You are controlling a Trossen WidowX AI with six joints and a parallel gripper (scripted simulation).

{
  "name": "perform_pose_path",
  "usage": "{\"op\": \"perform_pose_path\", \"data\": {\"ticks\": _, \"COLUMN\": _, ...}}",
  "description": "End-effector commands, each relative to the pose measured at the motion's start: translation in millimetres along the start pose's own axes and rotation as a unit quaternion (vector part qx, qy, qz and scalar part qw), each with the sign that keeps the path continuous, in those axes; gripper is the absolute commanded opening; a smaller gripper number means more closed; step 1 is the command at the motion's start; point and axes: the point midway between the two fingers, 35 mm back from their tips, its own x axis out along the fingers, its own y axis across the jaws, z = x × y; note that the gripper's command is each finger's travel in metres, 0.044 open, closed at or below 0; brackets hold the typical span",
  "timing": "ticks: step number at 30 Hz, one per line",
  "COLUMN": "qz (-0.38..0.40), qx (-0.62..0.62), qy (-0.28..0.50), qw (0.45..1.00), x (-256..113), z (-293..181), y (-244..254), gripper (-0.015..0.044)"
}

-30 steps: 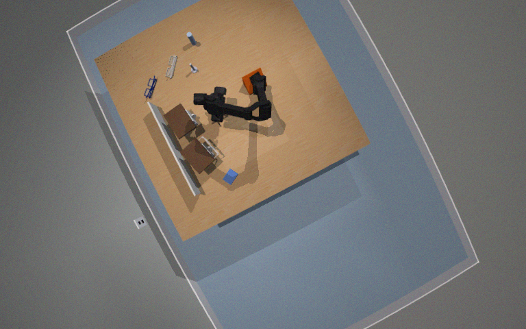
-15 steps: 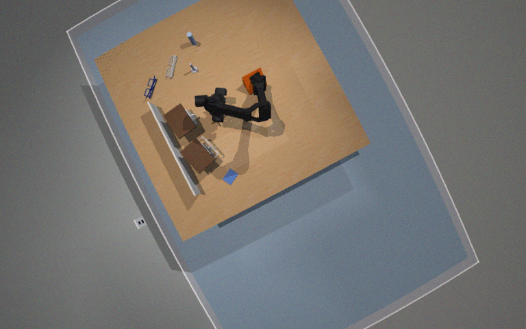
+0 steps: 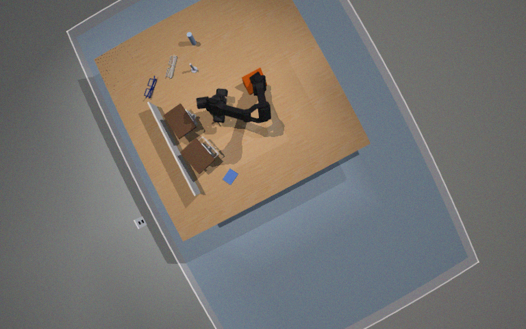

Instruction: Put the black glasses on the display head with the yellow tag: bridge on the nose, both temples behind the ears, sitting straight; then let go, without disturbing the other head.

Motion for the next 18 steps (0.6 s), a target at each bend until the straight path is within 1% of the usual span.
{"op": "perform_pose_path", "data": {"ticks": 1, "qz": 0.003, "qx": 0.003, "qy": 0.001, "qw": 1.000, "x": 3.4, "z": -0.5, "y": 0.2, "gripper": 0.0120}}
{"op": "perform_pose_path", "data": {"ticks": 10, "qz": 0.003, "qx": 0.003, "qy": 0.001, "qw": 1.000, "x": 3.6, "z": -0.6, "y": 5.6, "gripper": 0.0120}}
{"op": "perform_pose_path", "data": {"ticks": 18, "qz": 0.000, "qx": 0.002, "qy": 0.002, "qw": 1.000, "x": 3.9, "z": -1.1, "y": 2.6, "gripper": 0.0067}}
